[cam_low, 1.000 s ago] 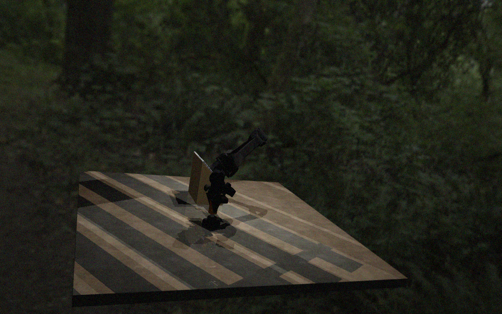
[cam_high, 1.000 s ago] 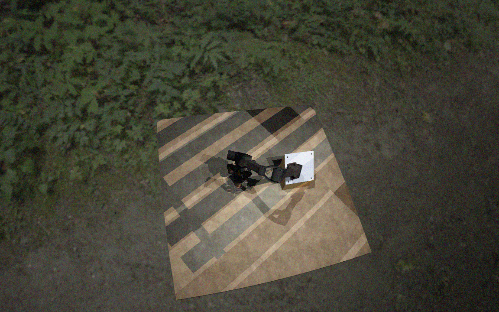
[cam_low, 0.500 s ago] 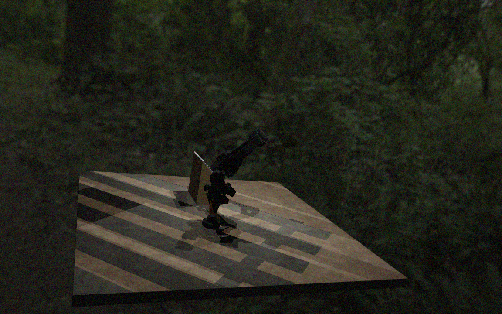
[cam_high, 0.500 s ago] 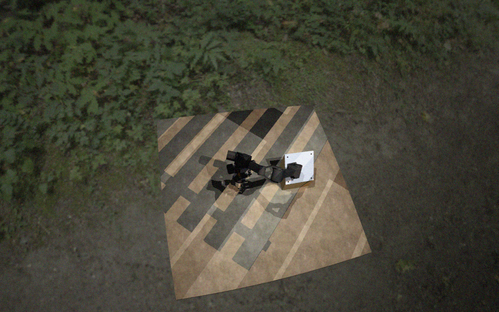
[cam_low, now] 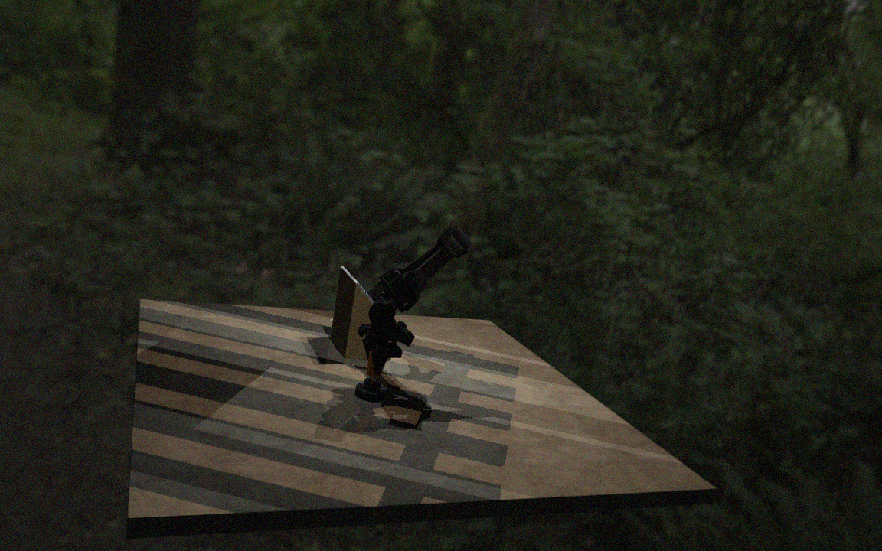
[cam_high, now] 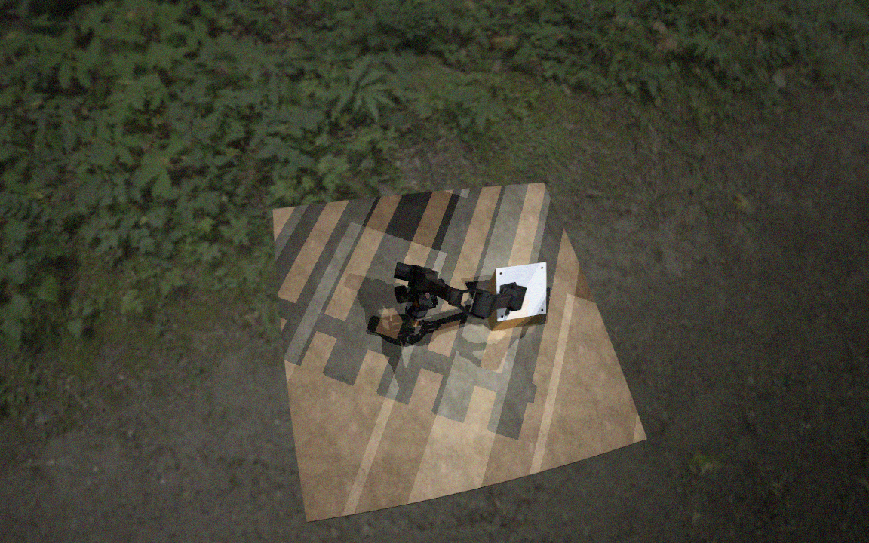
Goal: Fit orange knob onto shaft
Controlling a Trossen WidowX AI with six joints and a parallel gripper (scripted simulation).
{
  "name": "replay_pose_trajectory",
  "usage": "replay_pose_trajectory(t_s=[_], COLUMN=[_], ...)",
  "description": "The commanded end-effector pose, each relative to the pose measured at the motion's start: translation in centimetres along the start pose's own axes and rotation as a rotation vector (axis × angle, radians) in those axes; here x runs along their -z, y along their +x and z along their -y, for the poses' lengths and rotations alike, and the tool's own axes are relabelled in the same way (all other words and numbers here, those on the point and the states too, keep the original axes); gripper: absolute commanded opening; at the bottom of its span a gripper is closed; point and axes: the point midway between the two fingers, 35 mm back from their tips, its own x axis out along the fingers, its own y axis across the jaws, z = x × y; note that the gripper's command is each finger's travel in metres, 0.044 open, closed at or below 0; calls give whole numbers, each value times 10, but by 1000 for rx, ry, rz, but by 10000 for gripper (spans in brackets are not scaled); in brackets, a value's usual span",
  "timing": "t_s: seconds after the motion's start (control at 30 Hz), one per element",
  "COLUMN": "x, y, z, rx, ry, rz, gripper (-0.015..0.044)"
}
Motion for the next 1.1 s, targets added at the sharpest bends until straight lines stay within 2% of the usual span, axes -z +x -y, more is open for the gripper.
replay_pose_trajectory(t_s=[0.0,0.17,0.37,1.07], x=[1,1,2,1], y=[-3,-5,-4,0], z=[-1,-3,-3,0], rx=[1,1,1,1], ry=[1,-26,-208,-208], rz=[-1,-1,-1,-1], gripper=[0,0,0,0])
